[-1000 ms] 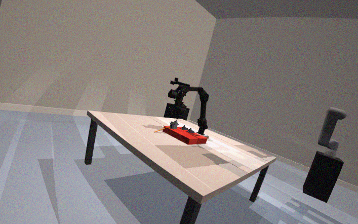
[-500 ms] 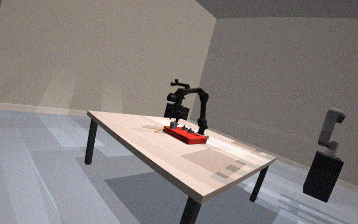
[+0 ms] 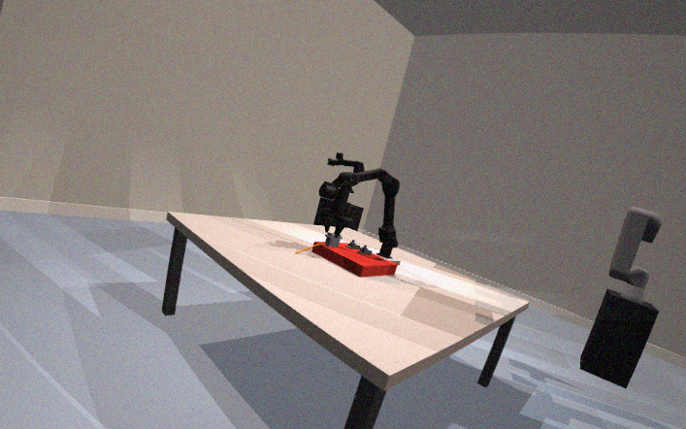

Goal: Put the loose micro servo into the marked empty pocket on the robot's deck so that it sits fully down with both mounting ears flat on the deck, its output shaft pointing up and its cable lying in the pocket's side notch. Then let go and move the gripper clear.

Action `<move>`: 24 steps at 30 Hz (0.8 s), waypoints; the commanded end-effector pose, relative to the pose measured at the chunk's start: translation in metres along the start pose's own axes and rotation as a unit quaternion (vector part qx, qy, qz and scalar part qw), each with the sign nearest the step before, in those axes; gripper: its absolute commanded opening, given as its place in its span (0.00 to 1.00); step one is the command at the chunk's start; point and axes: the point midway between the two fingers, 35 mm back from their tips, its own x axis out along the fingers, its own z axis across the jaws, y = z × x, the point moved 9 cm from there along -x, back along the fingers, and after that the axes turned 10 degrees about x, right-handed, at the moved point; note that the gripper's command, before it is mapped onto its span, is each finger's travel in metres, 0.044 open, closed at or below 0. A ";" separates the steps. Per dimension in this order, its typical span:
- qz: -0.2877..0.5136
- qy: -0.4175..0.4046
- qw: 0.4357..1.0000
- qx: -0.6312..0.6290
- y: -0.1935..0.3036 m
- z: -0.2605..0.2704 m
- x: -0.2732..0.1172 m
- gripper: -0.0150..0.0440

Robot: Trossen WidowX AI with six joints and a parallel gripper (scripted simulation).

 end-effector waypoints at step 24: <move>-0.003 0.002 1.000 0.002 -0.004 0.001 -0.027 0.25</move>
